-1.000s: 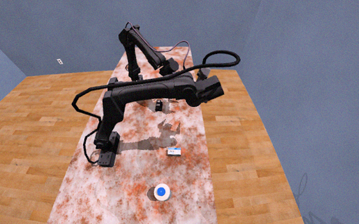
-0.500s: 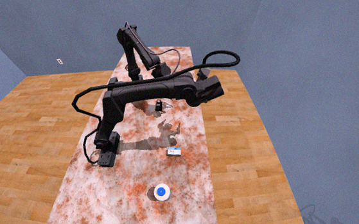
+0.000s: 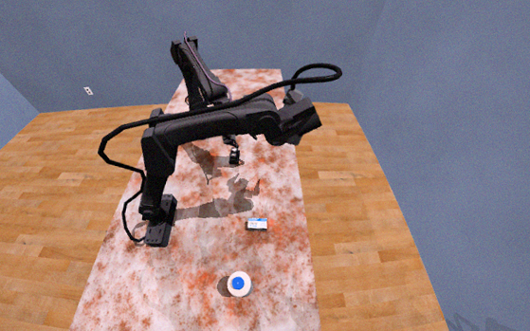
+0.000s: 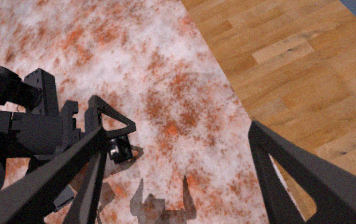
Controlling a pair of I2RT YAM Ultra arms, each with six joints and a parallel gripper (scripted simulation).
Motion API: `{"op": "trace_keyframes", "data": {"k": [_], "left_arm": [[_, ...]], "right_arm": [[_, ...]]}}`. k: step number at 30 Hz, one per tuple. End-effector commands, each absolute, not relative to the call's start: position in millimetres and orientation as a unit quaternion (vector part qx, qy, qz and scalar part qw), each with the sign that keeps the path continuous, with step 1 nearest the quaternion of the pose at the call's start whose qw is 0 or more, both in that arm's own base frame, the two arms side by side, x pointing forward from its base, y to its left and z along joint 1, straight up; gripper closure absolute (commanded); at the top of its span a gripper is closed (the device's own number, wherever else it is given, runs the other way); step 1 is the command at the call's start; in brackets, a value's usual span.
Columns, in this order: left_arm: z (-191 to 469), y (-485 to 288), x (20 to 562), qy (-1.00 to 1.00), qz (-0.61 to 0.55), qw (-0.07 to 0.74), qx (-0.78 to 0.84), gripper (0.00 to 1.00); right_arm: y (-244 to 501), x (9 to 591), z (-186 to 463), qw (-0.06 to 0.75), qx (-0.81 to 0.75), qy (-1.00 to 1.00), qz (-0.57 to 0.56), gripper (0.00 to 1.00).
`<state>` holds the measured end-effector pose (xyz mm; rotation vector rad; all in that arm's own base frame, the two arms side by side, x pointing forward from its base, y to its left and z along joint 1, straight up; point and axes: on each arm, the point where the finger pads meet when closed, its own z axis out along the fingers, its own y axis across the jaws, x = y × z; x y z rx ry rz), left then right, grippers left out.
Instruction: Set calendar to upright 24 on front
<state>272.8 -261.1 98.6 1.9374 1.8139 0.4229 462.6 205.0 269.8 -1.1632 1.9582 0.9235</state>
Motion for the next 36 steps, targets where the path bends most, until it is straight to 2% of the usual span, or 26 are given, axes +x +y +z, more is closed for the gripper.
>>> {"op": "trace_keyframes", "data": {"k": [1, 8, 22, 24, 36], "left_arm": [[102, -254, 249, 0.575, 0.167, 0.186, 0.779, 0.00], [103, -253, 231, 0.488, 0.177, 0.152, 0.841, 0.00], [96, -239, 176, 0.239, 0.174, 0.053, 0.954, 0.00], [96, -239, 176, 0.239, 0.174, 0.053, 0.954, 0.00], [97, -221, 136, 0.005, 0.155, -0.026, 0.988, 0.00]], "right_arm": [[214, 436, 299, 0.341, -0.450, 0.751, 0.342, 0.00], [225, 406, 324, 0.345, -0.458, 0.754, 0.321, 0.00], [236, 278, 387, 0.363, -0.477, 0.752, 0.276, 0.00], [236, 278, 387, 0.363, -0.477, 0.752, 0.276, 0.00], [175, 127, 408, 0.415, -0.457, 0.751, 0.233, 0.00]]}}
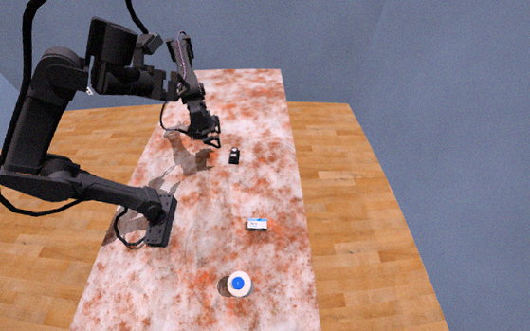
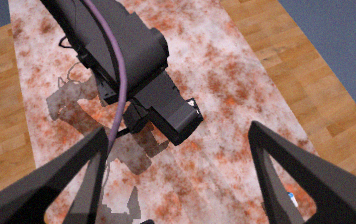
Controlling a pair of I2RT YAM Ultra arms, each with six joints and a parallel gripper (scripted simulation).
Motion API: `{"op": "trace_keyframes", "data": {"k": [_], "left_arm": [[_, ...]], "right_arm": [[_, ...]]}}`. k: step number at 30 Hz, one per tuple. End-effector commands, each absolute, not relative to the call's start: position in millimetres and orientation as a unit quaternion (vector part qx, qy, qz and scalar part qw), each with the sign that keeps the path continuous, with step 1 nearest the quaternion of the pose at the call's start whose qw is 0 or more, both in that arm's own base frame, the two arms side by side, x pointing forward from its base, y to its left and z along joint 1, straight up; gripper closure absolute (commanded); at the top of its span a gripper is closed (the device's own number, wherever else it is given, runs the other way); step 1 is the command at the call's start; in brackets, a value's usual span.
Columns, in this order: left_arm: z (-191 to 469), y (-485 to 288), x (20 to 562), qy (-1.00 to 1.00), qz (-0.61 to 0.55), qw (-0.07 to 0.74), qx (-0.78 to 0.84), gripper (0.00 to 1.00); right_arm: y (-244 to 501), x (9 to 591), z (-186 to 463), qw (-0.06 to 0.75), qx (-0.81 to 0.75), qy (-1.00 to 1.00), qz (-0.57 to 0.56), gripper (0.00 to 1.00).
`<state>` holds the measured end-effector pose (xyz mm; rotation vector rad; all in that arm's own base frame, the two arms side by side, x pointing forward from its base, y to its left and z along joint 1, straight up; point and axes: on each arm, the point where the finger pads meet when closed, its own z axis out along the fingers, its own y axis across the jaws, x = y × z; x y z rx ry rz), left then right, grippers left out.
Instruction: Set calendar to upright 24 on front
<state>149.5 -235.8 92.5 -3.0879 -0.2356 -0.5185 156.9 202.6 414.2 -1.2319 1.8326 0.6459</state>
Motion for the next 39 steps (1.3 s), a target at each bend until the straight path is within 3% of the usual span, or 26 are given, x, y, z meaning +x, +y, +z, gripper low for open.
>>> {"op": "trace_keyframes", "data": {"k": [1, 15, 35, 37, 39], "left_arm": [[97, -221, 135, 0.004, -0.155, 0.029, -0.988, 0.00], [99, -222, 130, 0.025, -0.156, 0.030, -0.987, 0.00], [99, -222, 130, 0.023, -0.156, 0.030, -0.987, 0.00], [98, -227, 129, 0.002, -0.152, 0.016, -0.988, 0.23], [98, -227, 129, 0.002, -0.152, 0.016, -0.988, 0.23]], "right_arm": [[167, 116, 407, 0.422, -0.455, 0.749, 0.233, 0.00], [58, 42, 376, 0.532, -0.352, 0.738, 0.219, 0.00], [24, 14, 348, 0.546, -0.406, 0.663, 0.312, 0.00], [24, 15, 351, 0.549, -0.400, 0.663, 0.314, 0.00], [24, 15, 351, 0.549, -0.400, 0.663, 0.314, 0.00]]}}
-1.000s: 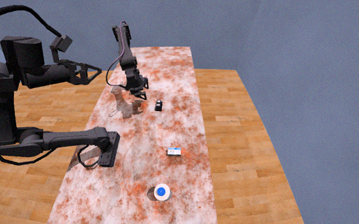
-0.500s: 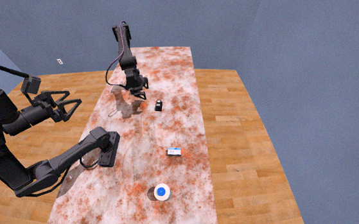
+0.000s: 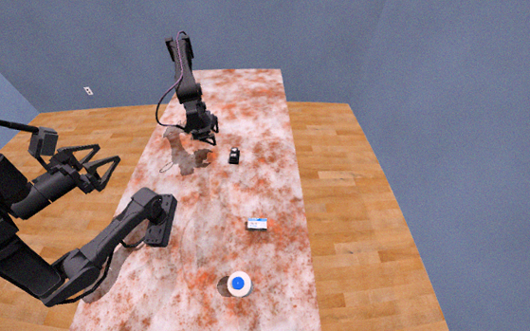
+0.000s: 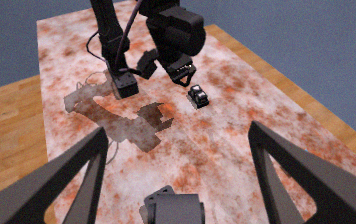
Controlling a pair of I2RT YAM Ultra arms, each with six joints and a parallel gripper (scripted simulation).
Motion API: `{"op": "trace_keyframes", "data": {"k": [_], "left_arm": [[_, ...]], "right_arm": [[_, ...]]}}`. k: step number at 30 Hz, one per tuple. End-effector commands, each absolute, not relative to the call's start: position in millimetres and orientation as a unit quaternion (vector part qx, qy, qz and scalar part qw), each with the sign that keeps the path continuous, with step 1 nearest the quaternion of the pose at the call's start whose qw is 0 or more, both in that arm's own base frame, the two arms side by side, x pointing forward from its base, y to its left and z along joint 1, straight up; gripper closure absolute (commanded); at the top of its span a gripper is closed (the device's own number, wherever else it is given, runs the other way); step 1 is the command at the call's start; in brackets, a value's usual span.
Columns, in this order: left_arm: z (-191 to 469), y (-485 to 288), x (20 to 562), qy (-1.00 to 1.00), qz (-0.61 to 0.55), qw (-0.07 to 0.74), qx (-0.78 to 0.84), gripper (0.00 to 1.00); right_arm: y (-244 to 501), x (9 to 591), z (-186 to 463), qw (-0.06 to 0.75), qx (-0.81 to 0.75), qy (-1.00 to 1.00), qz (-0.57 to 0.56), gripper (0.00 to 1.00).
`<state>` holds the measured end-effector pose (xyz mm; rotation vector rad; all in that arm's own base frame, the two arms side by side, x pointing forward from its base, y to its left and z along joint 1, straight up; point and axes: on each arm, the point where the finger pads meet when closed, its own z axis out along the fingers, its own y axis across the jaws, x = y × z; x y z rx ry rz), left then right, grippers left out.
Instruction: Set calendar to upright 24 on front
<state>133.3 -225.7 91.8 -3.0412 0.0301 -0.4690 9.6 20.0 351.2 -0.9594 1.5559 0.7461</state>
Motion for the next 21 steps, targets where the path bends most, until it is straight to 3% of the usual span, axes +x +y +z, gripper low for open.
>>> {"op": "trace_keyframes", "data": {"k": [1, 2, 21], "left_arm": [[97, -229, 131, -0.013, -0.150, 0.014, -0.989, 0.34], [97, -233, 134, -0.037, -0.148, 0.002, -0.988, 0.45], [62, -254, 171, -0.442, -0.058, -0.029, -0.895, 0.45]], "right_arm": [[27, 14, 352, 0.549, -0.405, 0.661, 0.314, 0.00], [30, 13, 355, 0.550, -0.407, 0.657, 0.317, 0.00], [117, 74, 327, 0.519, -0.398, 0.713, 0.254, 0.00]]}}
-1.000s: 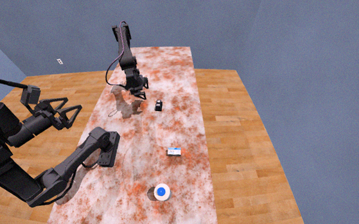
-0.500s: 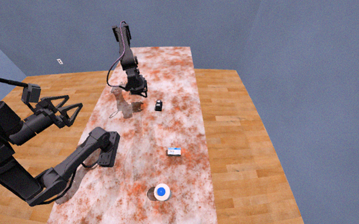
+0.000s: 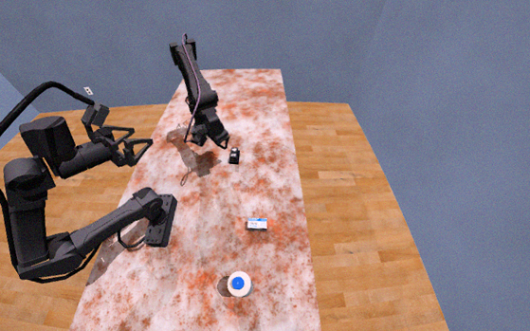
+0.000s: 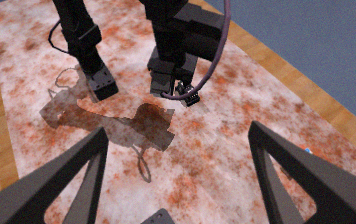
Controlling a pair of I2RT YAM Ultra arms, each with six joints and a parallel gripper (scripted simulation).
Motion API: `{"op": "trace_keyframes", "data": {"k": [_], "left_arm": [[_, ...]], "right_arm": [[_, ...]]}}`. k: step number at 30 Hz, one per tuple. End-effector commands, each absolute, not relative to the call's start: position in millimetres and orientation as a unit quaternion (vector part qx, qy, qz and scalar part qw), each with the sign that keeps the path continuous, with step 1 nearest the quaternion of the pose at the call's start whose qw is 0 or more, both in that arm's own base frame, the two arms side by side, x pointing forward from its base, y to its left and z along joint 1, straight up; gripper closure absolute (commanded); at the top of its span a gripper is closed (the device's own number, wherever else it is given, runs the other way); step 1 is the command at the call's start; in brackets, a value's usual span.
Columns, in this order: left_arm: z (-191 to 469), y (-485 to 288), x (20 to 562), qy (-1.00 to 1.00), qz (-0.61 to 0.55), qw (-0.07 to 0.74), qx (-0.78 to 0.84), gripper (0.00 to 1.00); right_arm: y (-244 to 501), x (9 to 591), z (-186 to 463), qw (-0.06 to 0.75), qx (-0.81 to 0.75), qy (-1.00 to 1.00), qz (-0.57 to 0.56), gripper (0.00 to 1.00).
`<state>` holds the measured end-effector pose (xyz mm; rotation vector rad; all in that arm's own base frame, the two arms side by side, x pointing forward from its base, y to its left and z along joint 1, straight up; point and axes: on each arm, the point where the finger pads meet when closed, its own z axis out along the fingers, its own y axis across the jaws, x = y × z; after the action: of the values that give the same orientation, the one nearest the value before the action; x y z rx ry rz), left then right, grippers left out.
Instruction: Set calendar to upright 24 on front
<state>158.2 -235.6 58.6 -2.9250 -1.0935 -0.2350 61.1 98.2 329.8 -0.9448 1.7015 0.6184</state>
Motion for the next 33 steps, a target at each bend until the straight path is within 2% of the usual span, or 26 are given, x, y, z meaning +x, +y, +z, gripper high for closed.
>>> {"op": "trace_keyframes", "data": {"k": [1, 11, 18, 33], "left_arm": [[60, -254, 173, -0.461, -0.054, -0.028, -0.885, 0.45], [39, -258, 197, -0.642, -0.007, -0.025, -0.766, 0.45], [30, -257, 209, -0.696, 0.007, -0.018, -0.718, 0.45], [28, -250, 207, -0.693, 0.001, -0.008, -0.721, 0.45]], "right_arm": [[120, 78, 324, 0.516, -0.396, 0.717, 0.251, 0.00], [144, 109, 292, 0.484, -0.393, 0.745, 0.238, 0.00], [139, 120, 277, 0.470, -0.378, 0.768, 0.217, 0.00], [137, 121, 280, 0.474, -0.370, 0.769, 0.216, 0.00]]}}
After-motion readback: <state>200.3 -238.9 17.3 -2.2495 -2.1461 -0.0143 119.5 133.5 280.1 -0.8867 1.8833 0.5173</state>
